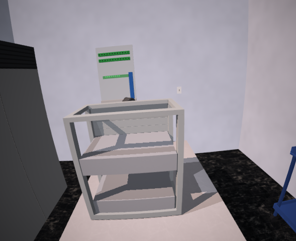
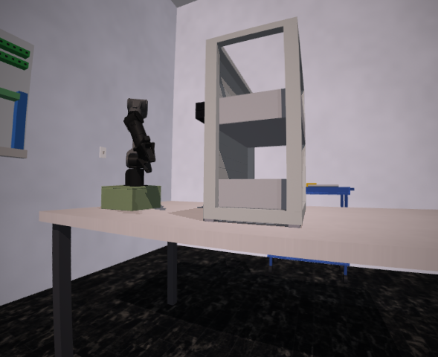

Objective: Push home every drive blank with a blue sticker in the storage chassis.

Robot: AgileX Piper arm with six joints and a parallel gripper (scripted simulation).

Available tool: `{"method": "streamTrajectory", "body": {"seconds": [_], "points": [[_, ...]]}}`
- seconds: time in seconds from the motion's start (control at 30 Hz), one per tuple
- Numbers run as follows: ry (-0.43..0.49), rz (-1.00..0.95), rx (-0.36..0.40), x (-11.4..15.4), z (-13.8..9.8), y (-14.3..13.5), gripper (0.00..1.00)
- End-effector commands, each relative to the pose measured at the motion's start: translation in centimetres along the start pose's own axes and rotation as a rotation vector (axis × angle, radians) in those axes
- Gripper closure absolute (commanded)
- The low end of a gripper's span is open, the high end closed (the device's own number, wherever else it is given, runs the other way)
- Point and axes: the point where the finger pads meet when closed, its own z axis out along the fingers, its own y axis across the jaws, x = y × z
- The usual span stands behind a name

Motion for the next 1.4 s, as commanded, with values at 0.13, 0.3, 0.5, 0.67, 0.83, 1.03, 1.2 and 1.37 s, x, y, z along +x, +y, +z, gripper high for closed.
{"method": "streamTrajectory", "body": {"seconds": [0.13,0.3,0.5,0.67,0.83,1.03,1.2,1.37], "points": [[-0.089,-0.152,-0.031,-1.7,-0.4,0.2,0.00],[-0.168,-0.294,-0.054,-3.2,-0.9,0.6,0.00],[-0.233,-0.413,-0.071,-4.2,-1.4,1.0,0.00],[-0.315,-0.570,-0.092,-5.3,-2.1,1.8,0.00],[-0.399,-0.734,-0.111,-6.2,-3.0,2.6,0.00],[-0.484,-0.902,-0.129,-6.8,-4.0,3.6,0.00],[-0.552,-1.040,-0.143,-7.1,-4.8,4.5,0.00],[-0.636,-1.213,-0.160,-7.0,-5.8,5.6,0.00]]}}
